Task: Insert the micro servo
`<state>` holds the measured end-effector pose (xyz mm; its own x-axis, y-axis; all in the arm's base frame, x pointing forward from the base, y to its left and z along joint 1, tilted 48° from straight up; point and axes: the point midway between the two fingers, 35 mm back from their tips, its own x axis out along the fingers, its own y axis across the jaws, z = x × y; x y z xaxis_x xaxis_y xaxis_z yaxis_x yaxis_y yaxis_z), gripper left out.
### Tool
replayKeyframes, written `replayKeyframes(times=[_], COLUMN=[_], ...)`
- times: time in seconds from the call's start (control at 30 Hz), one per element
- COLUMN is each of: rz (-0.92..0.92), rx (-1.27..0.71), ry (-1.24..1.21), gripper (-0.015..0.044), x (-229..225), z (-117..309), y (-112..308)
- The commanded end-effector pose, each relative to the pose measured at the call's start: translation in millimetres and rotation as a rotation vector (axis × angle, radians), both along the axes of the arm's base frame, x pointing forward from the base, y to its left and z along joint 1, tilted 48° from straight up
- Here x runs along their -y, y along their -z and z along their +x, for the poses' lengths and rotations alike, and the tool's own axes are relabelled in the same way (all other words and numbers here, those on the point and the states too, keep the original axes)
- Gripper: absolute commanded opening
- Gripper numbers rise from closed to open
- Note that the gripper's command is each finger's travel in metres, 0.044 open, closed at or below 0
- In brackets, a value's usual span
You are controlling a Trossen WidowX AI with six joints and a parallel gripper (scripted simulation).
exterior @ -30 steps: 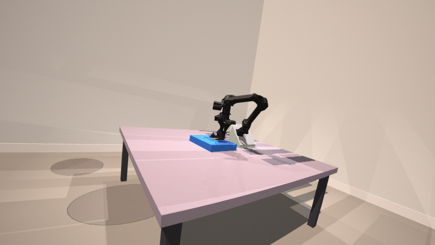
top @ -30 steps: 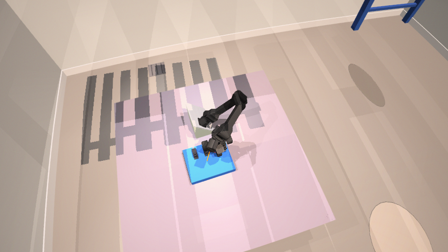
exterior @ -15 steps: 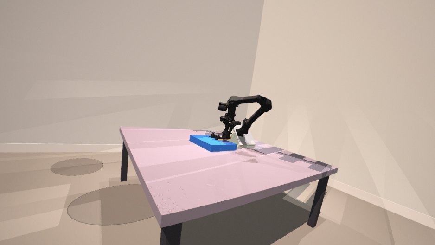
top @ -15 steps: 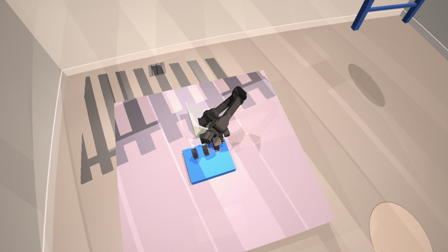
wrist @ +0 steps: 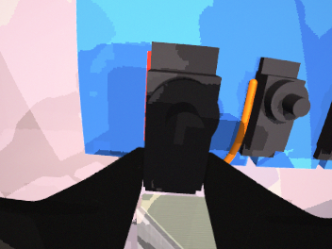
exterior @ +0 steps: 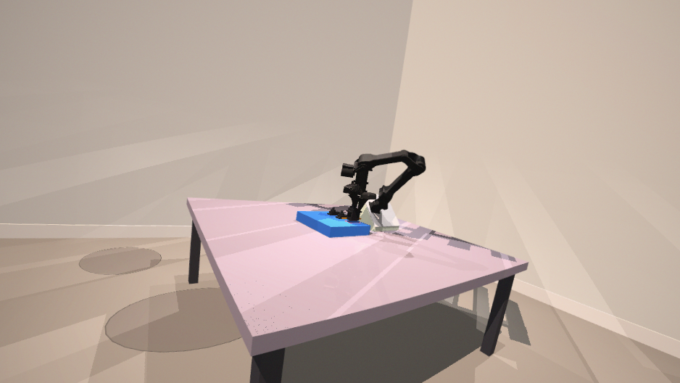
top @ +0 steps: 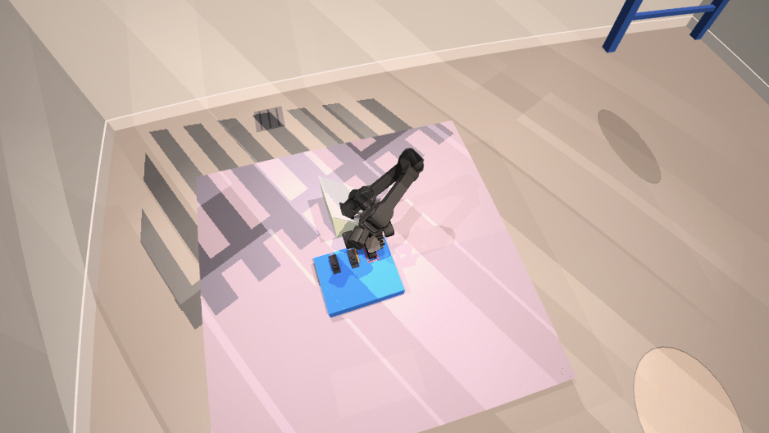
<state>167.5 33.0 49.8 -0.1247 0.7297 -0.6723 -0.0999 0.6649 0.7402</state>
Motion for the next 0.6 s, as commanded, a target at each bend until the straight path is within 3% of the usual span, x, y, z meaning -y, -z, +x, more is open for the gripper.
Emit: replayKeyframes(times=[0.0, 0.57], rz=[0.000, 0.000], rx=[0.002, 0.002], ry=[0.006, 0.006], gripper=[0.0000, 0.0000], x=[-0.9, -9.0], z=[0.3, -1.1], y=[0.2, 7.5])
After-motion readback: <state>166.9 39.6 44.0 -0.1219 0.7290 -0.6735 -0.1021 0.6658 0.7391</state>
